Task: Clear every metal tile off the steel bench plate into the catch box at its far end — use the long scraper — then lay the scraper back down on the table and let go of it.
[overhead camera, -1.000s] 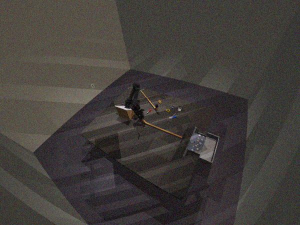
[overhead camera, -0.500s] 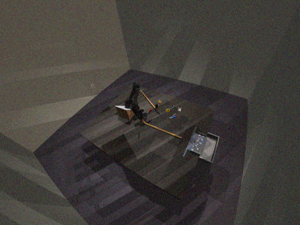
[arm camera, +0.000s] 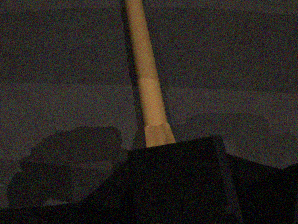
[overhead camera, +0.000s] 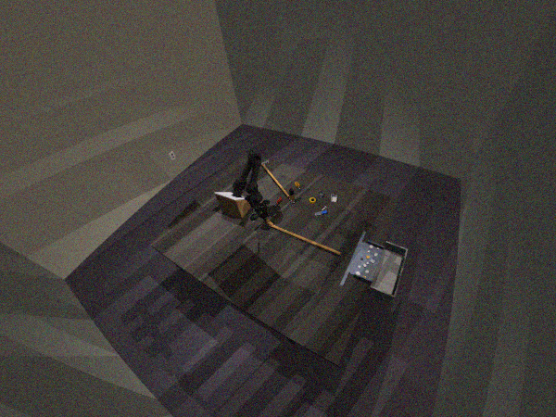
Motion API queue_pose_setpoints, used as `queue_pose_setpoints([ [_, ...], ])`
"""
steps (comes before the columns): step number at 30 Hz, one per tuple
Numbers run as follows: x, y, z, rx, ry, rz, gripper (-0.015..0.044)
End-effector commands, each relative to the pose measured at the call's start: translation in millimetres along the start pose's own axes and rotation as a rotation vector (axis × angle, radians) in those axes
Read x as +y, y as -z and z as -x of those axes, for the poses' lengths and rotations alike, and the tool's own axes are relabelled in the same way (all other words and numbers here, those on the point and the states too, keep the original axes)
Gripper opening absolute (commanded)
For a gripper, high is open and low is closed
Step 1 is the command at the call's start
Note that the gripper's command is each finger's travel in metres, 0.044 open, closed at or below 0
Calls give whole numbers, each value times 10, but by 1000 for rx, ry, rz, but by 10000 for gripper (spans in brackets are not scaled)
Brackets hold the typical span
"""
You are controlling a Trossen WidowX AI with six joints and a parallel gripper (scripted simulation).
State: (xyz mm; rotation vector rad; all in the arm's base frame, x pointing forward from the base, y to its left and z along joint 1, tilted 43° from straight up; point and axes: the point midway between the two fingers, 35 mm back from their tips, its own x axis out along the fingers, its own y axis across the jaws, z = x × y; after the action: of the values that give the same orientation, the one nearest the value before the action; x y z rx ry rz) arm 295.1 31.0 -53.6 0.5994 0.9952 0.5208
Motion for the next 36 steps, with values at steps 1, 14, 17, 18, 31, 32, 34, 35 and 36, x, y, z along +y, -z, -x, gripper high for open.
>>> queue_pose_setpoints([
  [1, -28, -94, -21, -11, 7, 1, 0],
  [14, -53, -273, -141, -10, 10, 0, 0],
  [17, -55, -314, -170, -10, 11, 0, 0],
  [18, -56, -327, -180, -10, 11, 0, 0],
  [31, -49, -496, -307, -10, 14, -2, 0],
  [32, -47, -509, -317, -10, 14, -2, 0],
  [34, -42, -534, -337, -11, 14, -2, 0],
  [35, -40, -546, -347, -11, 14, -2, 0],
  [36, -37, -559, -358, -11, 14, -3, 0],
])
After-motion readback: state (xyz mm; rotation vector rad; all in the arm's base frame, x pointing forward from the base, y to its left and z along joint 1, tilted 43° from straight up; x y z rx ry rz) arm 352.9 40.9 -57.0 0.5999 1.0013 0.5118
